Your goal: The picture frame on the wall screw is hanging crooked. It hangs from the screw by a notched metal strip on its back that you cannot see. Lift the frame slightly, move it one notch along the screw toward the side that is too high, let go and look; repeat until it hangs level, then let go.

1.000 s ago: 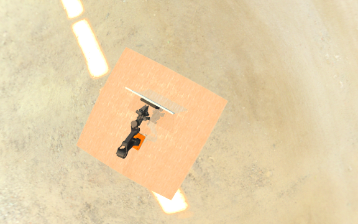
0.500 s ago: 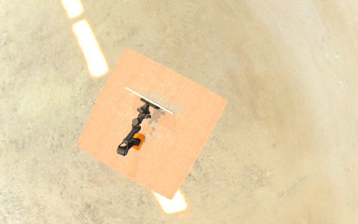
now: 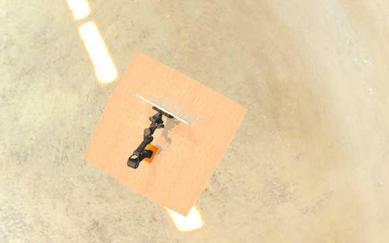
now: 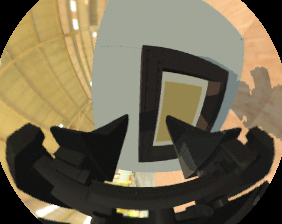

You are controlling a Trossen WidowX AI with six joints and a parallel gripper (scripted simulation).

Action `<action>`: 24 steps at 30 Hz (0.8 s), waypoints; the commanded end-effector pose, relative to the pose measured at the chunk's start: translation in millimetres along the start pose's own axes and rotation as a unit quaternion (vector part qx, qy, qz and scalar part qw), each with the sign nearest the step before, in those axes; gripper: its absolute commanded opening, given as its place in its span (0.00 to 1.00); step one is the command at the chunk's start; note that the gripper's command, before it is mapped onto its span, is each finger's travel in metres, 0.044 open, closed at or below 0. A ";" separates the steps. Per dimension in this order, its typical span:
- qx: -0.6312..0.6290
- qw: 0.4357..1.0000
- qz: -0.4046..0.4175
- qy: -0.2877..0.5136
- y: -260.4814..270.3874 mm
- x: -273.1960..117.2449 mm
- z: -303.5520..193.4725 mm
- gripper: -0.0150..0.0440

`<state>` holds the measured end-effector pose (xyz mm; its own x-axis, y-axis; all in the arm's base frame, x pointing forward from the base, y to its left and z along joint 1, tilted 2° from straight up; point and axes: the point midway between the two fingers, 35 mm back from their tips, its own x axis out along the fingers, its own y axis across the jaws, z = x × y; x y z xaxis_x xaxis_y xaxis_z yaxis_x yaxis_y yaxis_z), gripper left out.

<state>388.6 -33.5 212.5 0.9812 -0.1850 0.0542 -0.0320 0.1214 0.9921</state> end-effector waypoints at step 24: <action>0.003 1.000 0.002 0.002 1.1 0.5 -1.0 0.47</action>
<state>388.9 -33.2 213.1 0.9813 -0.1841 0.0555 -0.0333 0.1214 0.9920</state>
